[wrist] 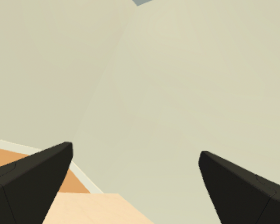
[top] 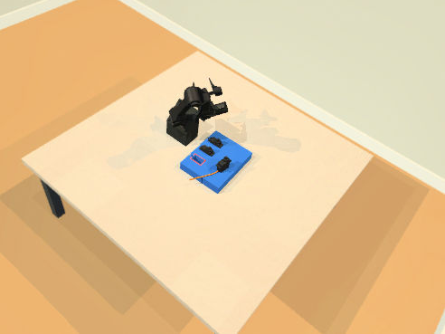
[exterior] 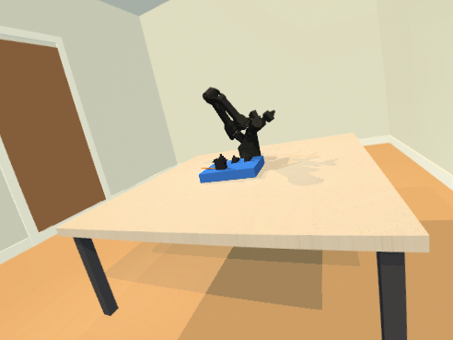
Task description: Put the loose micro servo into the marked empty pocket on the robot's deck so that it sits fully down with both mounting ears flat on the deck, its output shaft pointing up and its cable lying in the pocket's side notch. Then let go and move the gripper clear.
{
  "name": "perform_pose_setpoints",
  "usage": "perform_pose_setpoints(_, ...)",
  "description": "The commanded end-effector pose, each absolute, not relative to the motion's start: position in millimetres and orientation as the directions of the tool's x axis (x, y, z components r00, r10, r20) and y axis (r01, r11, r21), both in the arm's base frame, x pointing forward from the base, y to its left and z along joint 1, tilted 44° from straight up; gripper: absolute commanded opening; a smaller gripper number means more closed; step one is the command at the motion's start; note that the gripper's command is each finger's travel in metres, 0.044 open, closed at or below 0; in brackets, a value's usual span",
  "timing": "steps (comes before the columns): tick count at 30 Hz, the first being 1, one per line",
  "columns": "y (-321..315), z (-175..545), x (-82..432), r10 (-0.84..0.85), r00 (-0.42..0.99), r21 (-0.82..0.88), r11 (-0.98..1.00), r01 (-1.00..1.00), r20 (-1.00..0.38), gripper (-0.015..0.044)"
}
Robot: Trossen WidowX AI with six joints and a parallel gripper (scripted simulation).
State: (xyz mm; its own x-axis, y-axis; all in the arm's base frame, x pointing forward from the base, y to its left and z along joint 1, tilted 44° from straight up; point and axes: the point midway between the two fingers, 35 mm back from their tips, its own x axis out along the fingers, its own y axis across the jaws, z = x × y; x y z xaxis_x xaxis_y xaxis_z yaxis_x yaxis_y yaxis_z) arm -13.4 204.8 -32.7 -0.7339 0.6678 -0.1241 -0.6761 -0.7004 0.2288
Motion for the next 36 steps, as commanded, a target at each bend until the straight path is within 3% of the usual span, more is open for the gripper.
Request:
perform_pose_setpoints(1,205.2,-33.5,-12.7,0.668,-0.733,0.23,-0.699,-0.678,-0.13,0.0426)
perform_pose_setpoints(17,217.6,-87.4,66.2,0.591,-0.578,0.289,-0.514,-0.807,-0.563,0.044)
perform_pose_setpoints(36,170.4,-94.1,188.0,0.23,-0.285,0.237,-0.214,-0.948,-0.93,0.044)
